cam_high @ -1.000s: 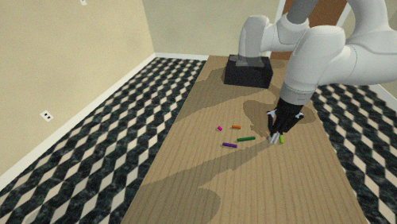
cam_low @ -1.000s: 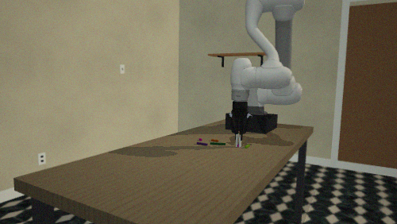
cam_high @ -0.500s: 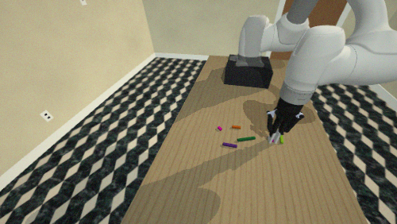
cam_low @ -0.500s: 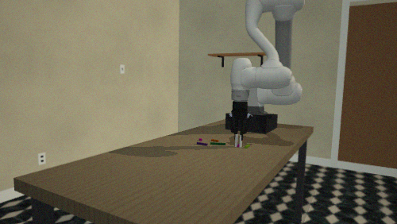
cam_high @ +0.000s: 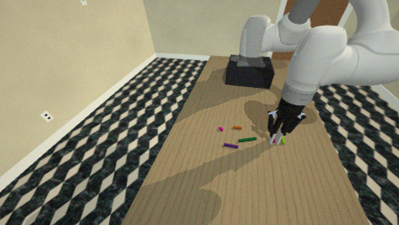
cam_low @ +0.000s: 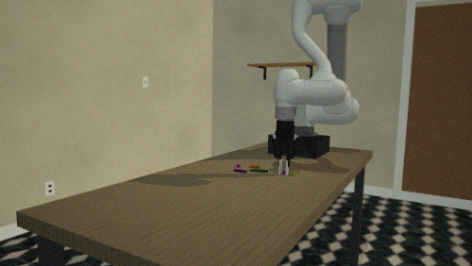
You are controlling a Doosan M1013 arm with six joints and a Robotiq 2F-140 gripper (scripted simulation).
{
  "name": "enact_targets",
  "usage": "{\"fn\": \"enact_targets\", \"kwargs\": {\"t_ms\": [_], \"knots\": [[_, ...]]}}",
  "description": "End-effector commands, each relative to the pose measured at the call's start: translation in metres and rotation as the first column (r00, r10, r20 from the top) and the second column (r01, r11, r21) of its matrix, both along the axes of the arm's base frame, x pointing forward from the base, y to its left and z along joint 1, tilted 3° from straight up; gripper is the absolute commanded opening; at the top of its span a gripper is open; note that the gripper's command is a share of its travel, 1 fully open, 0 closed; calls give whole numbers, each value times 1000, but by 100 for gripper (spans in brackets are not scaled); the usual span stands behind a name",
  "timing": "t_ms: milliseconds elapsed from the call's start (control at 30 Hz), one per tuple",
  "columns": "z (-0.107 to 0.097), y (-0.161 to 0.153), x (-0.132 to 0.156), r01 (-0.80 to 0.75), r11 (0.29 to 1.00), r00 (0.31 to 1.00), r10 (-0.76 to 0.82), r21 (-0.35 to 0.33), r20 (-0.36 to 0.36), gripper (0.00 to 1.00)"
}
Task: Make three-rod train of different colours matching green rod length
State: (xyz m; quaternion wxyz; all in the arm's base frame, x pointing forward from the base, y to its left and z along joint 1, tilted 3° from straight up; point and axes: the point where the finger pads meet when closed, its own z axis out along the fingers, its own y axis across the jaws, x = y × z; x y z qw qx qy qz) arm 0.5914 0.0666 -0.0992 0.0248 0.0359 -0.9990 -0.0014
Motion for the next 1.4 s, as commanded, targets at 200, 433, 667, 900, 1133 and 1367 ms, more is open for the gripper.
{"fn": "enact_targets", "kwargs": {"t_ms": [200, 433, 667, 900, 1133, 1367], "knots": [[7, 0, 0, 0, 1000, 1000, 0, 0, 0, 15], [38, 0, 2, 0, 1000, 1000, 0, 0, 0, 15], [65, 0, 3, 0, 1000, 1000, 0, 0, 0, 15], [88, 0, 4, 0, 1000, 1000, 0, 0, 0, 15], [90, 0, 5, 0, 1000, 1000, 0, 0, 0, 100], [90, 0, 5, 0, 1000, 1000, 0, 0, 0, 100]]}}
